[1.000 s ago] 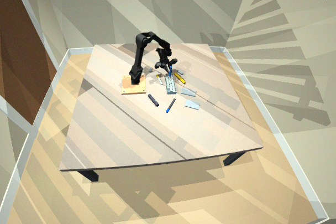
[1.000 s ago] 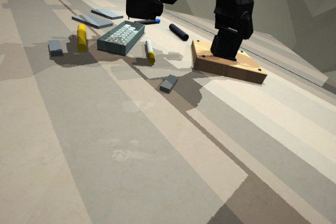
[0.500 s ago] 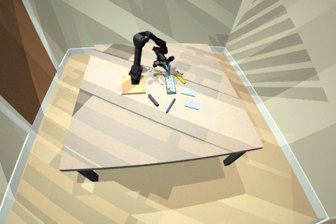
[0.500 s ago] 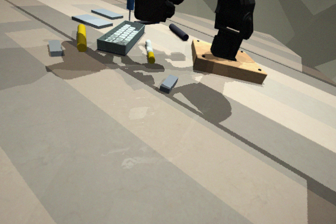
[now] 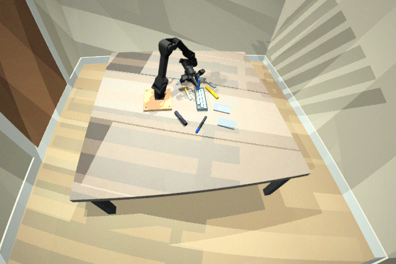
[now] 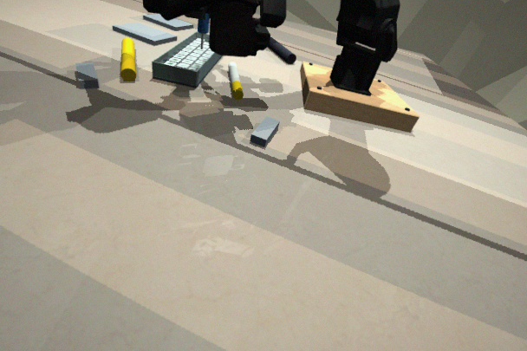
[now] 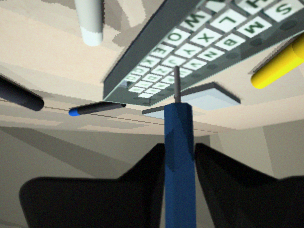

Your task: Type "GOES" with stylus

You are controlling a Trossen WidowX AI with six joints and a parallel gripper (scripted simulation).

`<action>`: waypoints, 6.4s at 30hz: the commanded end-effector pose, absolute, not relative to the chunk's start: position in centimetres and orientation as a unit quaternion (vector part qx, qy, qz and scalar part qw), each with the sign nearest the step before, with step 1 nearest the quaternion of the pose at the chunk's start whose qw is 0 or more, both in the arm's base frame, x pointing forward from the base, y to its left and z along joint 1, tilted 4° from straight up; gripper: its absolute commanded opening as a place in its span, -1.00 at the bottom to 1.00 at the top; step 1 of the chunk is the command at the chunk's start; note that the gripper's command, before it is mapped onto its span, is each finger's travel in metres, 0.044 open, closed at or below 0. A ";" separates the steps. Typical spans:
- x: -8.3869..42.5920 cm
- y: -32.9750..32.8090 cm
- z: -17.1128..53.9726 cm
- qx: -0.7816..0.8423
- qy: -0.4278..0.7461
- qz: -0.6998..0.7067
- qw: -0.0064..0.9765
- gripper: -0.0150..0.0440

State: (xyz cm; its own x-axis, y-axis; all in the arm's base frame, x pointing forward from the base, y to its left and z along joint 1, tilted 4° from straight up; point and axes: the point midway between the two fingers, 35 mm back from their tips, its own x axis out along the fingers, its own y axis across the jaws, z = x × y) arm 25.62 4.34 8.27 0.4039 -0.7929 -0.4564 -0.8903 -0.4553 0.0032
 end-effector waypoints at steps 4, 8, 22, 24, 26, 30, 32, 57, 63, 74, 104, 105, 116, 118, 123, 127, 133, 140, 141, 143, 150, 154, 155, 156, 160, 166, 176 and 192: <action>25.6 4.2 7.6 -0.830 0.508 0.202 0.113 -0.49; 25.6 4.2 7.4 -0.830 0.508 0.202 0.113 -0.22; 25.7 4.2 6.9 -0.830 0.508 0.202 0.113 -0.22; 25.7 4.2 6.8 -0.830 0.508 0.202 0.113 -0.22; 25.7 4.2 6.7 -0.830 0.508 0.202 0.113 -0.22; 25.7 4.2 6.5 -0.830 0.508 0.202 0.113 -0.22; 25.7 4.2 6.4 -0.830 0.508 0.202 0.113 -0.22; 25.7 4.1 5.4 -0.830 0.508 0.202 0.113 -0.22; 25.7 4.1 5.7 -0.830 0.508 0.202 0.113 -0.22; 25.7 4.4 9.2 -0.830 0.508 0.202 0.113 -0.22; 25.5 2.2 8.1 -0.830 0.508 0.201 0.112 -0.49; 25.5 2.2 7.9 -0.830 0.508 0.202 0.113 -0.49; 25.5 2.2 7.5 -0.830 0.508 0.202 0.113 -0.22; 25.5 2.2 7.3 -0.830 0.508 0.202 0.113 -0.22; 25.5 2.2 7.3 -0.830 0.508 0.202 0.113 -0.22; 25.5 2.2 7.0 -0.830 0.508 0.202 0.113 -0.22; 25.5 2.1 6.7 -0.830 0.508 0.202 0.113 -0.22; 25.5 2.1 6.5 -0.830 0.508 0.202 0.113 -0.22; 25.5 2.1 6.5 -0.830 0.508 0.202 0.113 -0.22; 25.5 2.1 6.4 -0.830 0.508 0.202 0.113 -0.22; 25.5 2.1 6.1 -0.830 0.508 0.202 0.113 -0.22; 25.5 2.1 6.0 -0.830 0.508 0.202 0.112 -0.22; 25.5 2.1 5.9 -0.830 0.508 0.202 0.112 -0.22; 25.5 2.1 5.9 -0.830 0.508 0.202 0.112 -0.22; 25.5 2.1 5.7 -0.830 0.508 0.202 0.112 -0.22; 25.5 2.1 5.6 -0.830 0.508 0.202 0.112 -0.22; 25.6 2.1 6.3 -0.830 0.508 0.202 0.113 -0.22; 25.5 2.3 9.2 -0.830 0.508 0.204 0.108 -0.20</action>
State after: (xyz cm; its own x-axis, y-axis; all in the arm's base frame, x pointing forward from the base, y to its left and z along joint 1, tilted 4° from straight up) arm 25.53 2.29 9.18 0.4000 -0.7991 -0.4489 -0.8874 -0.4601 0.0283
